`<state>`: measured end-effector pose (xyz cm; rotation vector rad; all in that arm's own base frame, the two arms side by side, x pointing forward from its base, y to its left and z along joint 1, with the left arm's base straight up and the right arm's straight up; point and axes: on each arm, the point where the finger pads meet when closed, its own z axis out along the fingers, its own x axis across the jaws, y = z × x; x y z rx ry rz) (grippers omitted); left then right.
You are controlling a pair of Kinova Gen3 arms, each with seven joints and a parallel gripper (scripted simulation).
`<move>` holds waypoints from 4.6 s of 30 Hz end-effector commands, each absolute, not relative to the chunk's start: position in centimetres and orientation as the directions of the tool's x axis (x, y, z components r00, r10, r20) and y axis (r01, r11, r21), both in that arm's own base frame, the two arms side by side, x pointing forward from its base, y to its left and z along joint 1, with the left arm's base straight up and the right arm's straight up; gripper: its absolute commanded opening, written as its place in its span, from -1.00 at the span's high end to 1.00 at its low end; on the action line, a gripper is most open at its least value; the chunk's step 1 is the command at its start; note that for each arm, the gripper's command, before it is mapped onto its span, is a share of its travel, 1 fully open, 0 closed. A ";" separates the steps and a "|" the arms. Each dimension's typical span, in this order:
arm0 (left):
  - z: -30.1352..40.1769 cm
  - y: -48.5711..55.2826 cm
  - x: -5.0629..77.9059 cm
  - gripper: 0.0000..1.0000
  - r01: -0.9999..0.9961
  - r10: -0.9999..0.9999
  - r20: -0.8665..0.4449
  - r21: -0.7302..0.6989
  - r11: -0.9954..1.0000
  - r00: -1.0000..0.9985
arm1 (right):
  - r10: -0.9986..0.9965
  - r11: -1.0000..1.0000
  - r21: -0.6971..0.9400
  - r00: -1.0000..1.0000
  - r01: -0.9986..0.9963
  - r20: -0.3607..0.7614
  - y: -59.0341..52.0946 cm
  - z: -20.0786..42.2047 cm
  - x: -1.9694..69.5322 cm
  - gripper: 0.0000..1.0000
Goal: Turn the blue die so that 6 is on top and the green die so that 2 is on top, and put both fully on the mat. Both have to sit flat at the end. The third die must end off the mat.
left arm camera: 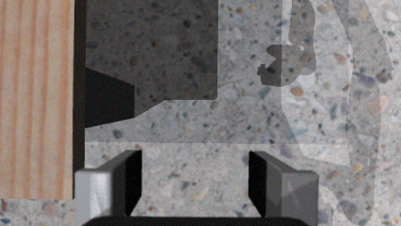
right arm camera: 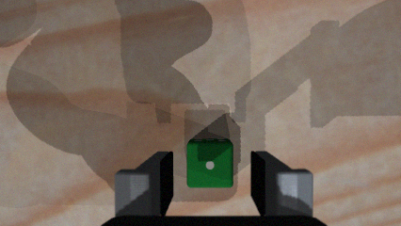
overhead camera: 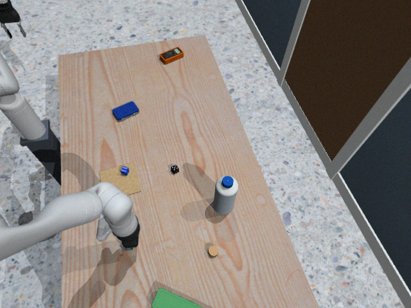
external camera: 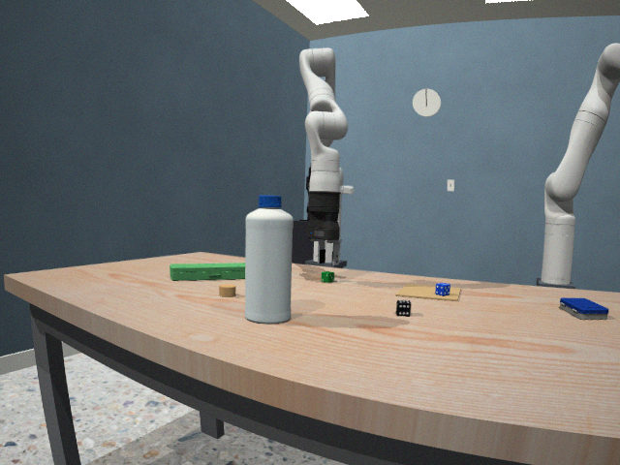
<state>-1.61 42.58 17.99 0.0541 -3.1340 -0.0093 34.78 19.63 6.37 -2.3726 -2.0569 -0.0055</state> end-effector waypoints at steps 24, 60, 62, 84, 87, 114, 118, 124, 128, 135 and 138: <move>18.0 42.5 -1.4 -1.00 -0.032 -0.032 0.000 0.000 0.999 -0.999 | 0.990 -0.142 0.000 0.142 0.990 0.000 19.6 5.0 34.7 -0.57; 18.0 42.5 -1.4 -1.00 -0.032 -0.032 0.000 0.000 0.999 -0.999 | 0.990 -0.142 0.000 0.142 0.990 0.000 19.6 2.8 34.7 -0.57; 18.0 42.5 -1.4 -1.00 -0.032 -0.032 0.000 0.000 0.999 -0.999 | 0.990 -0.142 0.000 0.142 0.990 0.000 19.6 2.5 34.7 -0.57; 18.0 42.5 -1.4 -1.00 -0.032 -0.032 0.000 0.000 0.999 -0.999 | 0.990 -0.142 0.000 0.142 0.990 0.000 19.6 2.1 34.7 -0.57; 18.0 42.5 -1.4 -1.00 -0.032 -0.032 0.000 0.000 0.999 -0.999 | 0.990 -0.142 0.000 0.142 0.990 0.000 19.6 2.1 34.7 -0.57; 18.0 42.5 -1.4 -1.00 -0.032 -0.032 0.000 0.000 0.999 -0.999 | 0.990 -0.142 0.000 0.142 0.990 0.000 19.6 2.1 34.7 0.02; 18.0 42.5 -1.4 -1.00 -0.032 -0.032 0.000 0.000 0.999 -0.999 | 0.990 -0.142 0.000 0.142 0.990 0.000 19.6 2.1 34.7 0.02; 18.0 42.5 -1.4 -1.00 -0.032 -0.032 0.000 0.000 0.999 -0.999 | 0.990 -0.142 0.000 0.142 0.990 0.000 19.6 2.2 34.7 0.02; 18.0 42.5 -1.4 -1.00 -0.032 -0.032 0.000 0.000 0.999 -0.999 | 0.990 -0.142 0.000 0.142 0.990 0.000 19.6 2.6 34.7 0.02; 18.0 42.5 -1.4 -1.00 -0.032 -0.032 0.000 0.000 0.999 -0.999 | 0.990 -0.142 0.000 0.142 0.990 0.000 19.6 5.6 34.7 0.02; 18.0 42.5 -1.4 -1.00 -0.032 -0.032 0.000 0.000 0.999 -0.999 | 0.990 -0.142 0.000 0.142 0.990 0.000 19.6 7.6 34.7 0.02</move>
